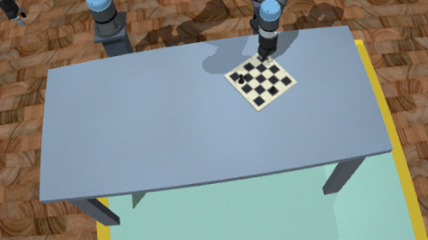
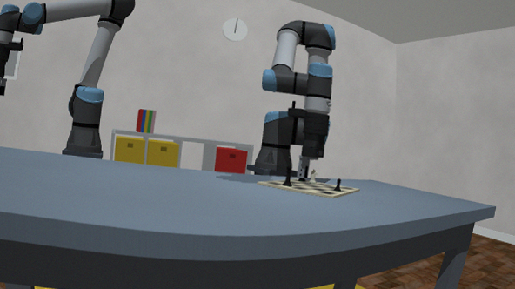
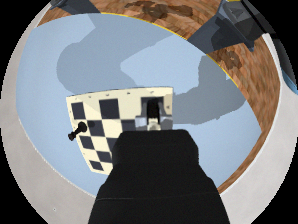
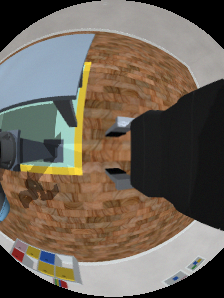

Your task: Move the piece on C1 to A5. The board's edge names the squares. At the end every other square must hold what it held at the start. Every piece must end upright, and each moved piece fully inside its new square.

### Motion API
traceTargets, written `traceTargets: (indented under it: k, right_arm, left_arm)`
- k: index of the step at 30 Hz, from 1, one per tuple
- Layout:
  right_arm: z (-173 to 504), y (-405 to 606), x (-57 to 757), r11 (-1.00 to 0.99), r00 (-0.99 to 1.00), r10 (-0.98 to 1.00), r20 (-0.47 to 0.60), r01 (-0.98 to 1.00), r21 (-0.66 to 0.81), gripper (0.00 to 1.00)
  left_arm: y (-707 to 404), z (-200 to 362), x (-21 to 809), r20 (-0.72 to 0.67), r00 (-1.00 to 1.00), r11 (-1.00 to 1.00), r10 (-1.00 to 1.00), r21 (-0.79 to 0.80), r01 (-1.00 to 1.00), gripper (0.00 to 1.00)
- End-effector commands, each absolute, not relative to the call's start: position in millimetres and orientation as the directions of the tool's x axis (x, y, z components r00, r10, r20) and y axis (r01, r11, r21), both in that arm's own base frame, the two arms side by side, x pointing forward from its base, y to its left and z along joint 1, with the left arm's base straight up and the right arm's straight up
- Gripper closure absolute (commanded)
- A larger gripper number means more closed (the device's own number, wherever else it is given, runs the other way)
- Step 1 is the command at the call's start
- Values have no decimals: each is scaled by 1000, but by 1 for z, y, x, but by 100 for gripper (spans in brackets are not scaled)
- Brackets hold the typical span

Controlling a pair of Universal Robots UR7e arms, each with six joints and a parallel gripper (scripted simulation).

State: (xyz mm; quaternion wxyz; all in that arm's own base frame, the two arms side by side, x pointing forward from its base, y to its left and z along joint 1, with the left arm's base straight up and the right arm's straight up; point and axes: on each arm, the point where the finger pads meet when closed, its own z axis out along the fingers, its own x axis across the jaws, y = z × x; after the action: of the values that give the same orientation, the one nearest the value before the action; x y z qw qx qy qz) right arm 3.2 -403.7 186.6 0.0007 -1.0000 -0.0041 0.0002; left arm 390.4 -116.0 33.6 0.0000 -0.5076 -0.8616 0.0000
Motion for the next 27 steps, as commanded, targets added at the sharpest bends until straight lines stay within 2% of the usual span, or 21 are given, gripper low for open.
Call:
traceTargets:
  k: [1,21,22,24,25,27]
  right_arm:
    - [187,-404,3,-1000,1000,8,0,8,0,0]
    - [187,-404,3,-1000,1000,8,0,8,0,0]
    - [187,-404,3,-1000,1000,8,0,8,0,0]
    - [187,-404,3,-1000,1000,8,0,8,0,0]
    - [187,-404,3,-1000,1000,8,0,8,0,0]
    - [187,-404,3,-1000,1000,8,0,8,0,0]
  left_arm:
    - [-116,34,391,-1,-485,485,875,1,875,100]
    - [-116,34,391,-1,-485,485,875,1,875,100]
    - [-116,34,391,-1,-485,485,875,1,875,85]
    - [-116,34,391,-1,-485,485,875,1,875,85]
    - [-116,34,391,-1,-485,485,875,1,875,71]
    - [-116,34,391,-1,-485,485,875,1,875,71]
